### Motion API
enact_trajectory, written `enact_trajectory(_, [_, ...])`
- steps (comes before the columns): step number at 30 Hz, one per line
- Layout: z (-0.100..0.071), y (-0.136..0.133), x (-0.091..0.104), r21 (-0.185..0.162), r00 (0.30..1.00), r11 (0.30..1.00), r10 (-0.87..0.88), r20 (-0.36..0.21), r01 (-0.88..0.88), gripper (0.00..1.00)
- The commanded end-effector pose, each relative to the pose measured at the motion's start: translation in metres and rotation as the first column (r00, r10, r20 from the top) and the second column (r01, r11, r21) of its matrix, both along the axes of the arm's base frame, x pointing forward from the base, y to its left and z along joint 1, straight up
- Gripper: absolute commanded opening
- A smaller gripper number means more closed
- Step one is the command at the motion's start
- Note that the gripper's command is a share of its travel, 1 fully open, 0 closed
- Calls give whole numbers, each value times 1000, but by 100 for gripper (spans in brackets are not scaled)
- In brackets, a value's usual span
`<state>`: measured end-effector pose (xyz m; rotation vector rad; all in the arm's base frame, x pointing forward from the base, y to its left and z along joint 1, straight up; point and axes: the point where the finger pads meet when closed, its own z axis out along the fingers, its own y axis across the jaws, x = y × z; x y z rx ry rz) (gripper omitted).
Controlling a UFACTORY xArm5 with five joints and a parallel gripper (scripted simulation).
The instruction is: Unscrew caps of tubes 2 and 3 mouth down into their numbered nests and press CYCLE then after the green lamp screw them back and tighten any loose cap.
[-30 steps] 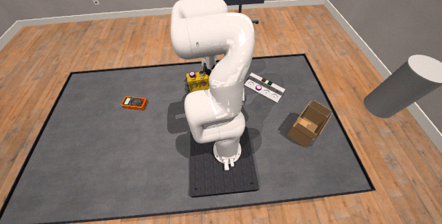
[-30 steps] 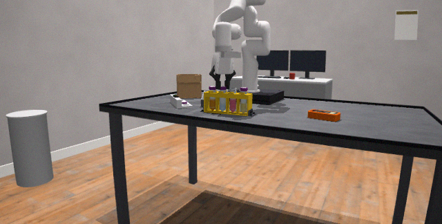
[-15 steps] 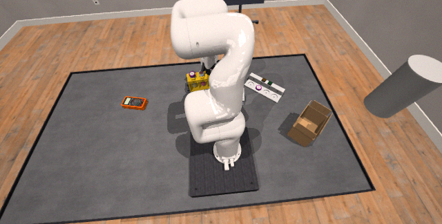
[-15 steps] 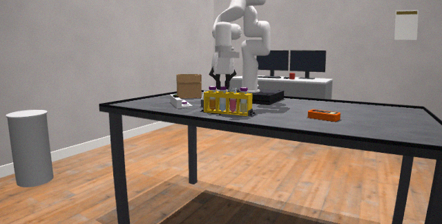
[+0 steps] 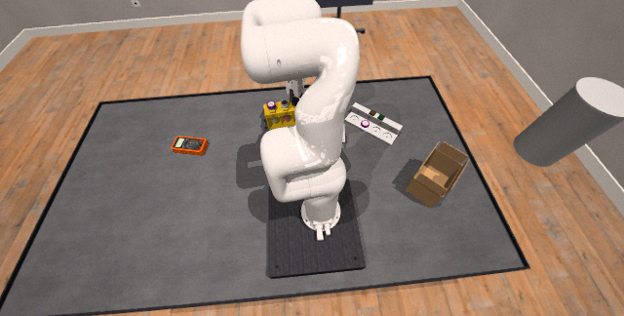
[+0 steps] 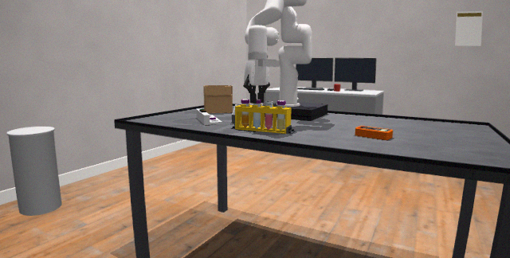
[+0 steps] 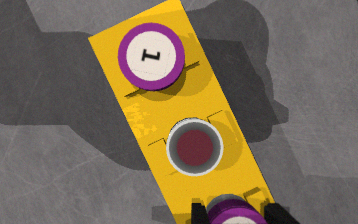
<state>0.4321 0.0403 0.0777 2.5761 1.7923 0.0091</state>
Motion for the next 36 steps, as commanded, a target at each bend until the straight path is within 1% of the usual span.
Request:
enact_trajectory(1, [1, 0, 1, 5, 994, 994, 114, 4, -114, 0])
enact_trajectory(4, [1, 0, 1, 3, 965, 965, 261, 4, -261, 0])
enact_trajectory(8, [2, 0, 1, 1, 894, 894, 447, 5, -447, 0])
enact_trajectory(11, [2, 0, 1, -1, 817, 817, 576, 5, -576, 0])
enact_trajectory(15, [2, 0, 1, -3, 687, 687, 727, 5, -727, 0])
enact_trajectory(17, [2, 0, 1, -3, 687, 687, 727, 5, -727, 0])
enact_trajectory(21, [2, 0, 1, -6, 529, 529, 849, 4, -849, 0])
enact_trajectory(25, [2, 0, 1, -7, 349, 349, 937, 3, -937, 0])
enact_trajectory(26, [2, 0, 1, -8, 330, 330, 944, 2, -944, 0])
enact_trajectory(31, [2, 0, 1, -8, 330, 330, 944, 2, -944, 0])
enact_trajectory(32, [2, 0, 1, -8, 330, 330, 944, 2, -944, 46])
enact_trajectory(36, [2, 0, 1, -8, 330, 330, 944, 2, -944, 46])
